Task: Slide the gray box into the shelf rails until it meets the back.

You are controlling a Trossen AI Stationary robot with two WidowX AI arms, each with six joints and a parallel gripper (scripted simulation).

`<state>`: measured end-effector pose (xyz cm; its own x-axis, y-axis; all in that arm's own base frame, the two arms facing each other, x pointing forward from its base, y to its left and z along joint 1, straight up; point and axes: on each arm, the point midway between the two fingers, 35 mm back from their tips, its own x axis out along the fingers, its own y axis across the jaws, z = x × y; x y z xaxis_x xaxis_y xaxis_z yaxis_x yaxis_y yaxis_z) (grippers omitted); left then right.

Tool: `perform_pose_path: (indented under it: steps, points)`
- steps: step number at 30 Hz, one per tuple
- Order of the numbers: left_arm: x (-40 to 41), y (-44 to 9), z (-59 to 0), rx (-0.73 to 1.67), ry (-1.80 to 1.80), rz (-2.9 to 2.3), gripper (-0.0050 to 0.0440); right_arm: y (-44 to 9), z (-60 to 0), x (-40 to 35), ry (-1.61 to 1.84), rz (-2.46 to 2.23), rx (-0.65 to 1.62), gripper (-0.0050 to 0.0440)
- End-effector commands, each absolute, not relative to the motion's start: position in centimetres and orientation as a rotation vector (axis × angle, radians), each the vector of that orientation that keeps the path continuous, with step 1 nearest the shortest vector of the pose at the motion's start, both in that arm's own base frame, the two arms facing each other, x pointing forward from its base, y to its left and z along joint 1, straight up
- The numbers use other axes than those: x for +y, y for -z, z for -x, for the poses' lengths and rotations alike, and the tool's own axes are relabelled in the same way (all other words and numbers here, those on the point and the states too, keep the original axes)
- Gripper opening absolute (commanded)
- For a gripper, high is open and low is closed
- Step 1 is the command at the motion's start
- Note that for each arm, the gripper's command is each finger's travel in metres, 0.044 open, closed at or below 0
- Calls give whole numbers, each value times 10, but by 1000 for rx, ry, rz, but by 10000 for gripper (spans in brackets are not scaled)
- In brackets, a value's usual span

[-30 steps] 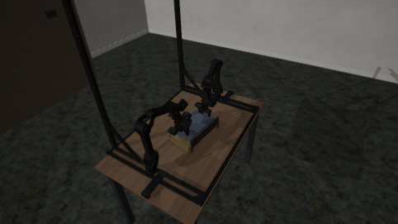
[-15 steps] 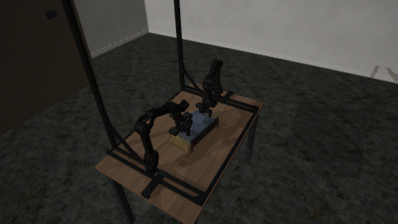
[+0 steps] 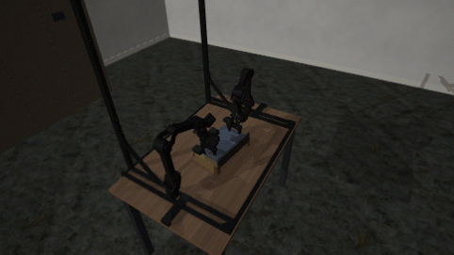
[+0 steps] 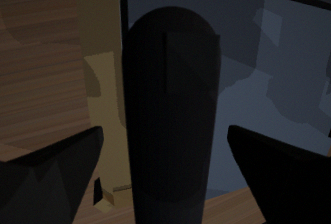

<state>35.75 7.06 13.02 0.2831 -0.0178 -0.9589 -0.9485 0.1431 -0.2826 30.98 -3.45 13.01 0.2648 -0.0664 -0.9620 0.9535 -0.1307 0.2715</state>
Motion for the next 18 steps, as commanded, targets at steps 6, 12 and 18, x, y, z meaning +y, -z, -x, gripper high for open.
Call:
perform_pose_path:
  steps: [6, 12, 18]
  points:
    - [71, -135, -358, 1056, -897, 1224, 440, -135, -311, -36, 1124, -1390, 895, 440]
    - [77, -173, -362, 1051, -891, 1221, 440, -173, -311, -40, 1118, -1392, 887, 440]
    - [82, -218, -359, 1045, -884, 1217, 440, -218, -304, -45, 1112, -1394, 877, 440]
